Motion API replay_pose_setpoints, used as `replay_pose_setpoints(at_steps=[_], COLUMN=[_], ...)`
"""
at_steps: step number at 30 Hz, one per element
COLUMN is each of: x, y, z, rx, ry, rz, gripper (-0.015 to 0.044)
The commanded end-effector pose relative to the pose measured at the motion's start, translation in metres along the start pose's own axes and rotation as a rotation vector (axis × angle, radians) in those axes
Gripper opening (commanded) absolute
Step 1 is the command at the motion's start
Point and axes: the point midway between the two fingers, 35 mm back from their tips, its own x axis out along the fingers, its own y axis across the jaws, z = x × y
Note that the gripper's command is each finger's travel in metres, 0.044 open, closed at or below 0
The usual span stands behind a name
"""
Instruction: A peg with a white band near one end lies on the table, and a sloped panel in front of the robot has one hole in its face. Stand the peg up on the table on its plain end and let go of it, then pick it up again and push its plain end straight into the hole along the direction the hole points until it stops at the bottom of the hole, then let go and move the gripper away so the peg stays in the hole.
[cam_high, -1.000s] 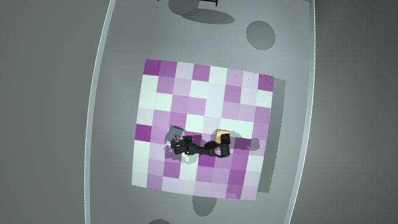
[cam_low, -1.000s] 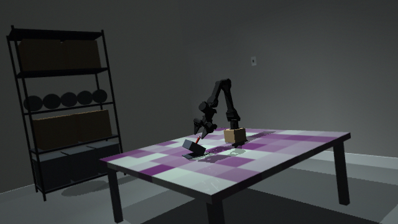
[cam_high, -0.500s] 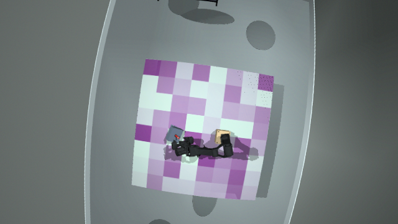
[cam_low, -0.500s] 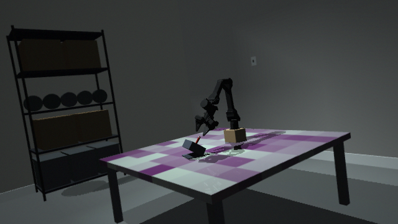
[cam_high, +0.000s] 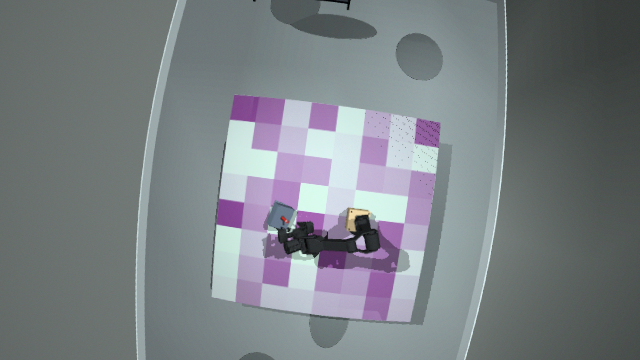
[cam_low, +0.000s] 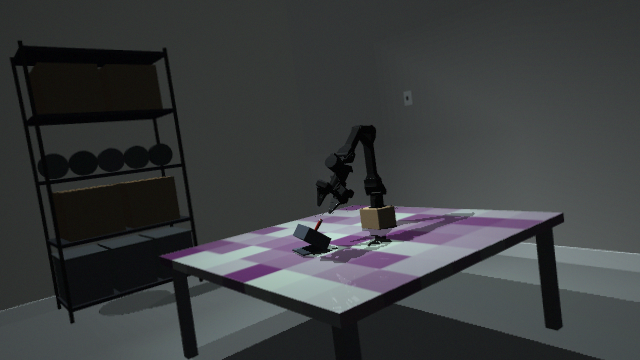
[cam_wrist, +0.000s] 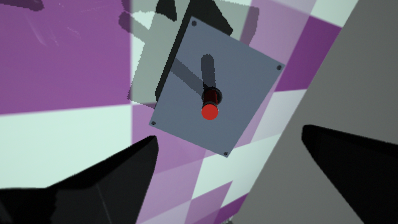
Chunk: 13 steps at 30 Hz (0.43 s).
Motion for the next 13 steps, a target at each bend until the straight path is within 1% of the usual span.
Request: replay_pose_setpoints(at_steps=[1, 13], x=[-0.006, -0.022], y=[-0.001, 0.000], z=[0.000, 0.000], rx=[0.002, 0.001], ry=[0.002, 0.001], rz=[-0.003, -0.002], gripper=[0.0440, 0.0440])
